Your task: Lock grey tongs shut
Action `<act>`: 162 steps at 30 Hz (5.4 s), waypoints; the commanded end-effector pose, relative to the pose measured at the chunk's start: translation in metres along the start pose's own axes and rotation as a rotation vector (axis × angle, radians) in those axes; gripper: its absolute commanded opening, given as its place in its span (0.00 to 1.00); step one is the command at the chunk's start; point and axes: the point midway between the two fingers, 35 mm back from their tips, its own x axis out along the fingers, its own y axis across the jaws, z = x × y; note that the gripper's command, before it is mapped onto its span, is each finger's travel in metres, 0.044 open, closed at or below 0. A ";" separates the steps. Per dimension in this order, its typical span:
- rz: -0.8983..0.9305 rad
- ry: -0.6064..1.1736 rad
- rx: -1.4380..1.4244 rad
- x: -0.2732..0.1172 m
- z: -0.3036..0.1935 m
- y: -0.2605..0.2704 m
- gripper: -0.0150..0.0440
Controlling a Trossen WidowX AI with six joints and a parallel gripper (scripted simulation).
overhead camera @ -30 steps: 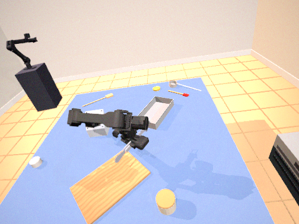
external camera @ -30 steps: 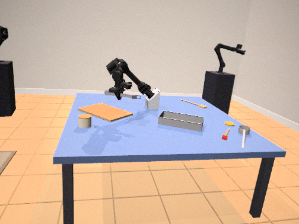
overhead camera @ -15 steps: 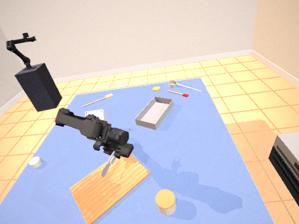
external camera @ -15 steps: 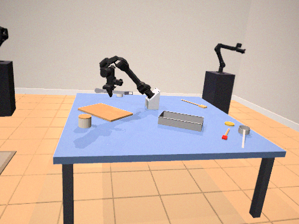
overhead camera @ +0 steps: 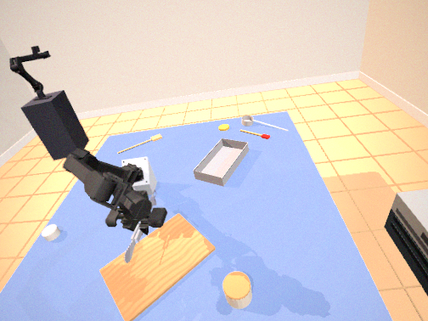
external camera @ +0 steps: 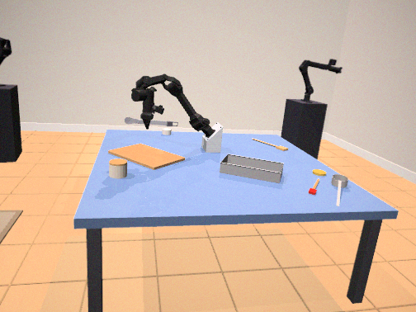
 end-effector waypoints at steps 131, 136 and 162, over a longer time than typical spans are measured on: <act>-0.071 0.538 -0.142 0.010 -0.014 -0.034 0.00; -0.080 0.465 -0.139 0.011 -0.016 -0.033 0.00; -0.006 0.005 -0.032 -0.001 -0.001 0.005 0.00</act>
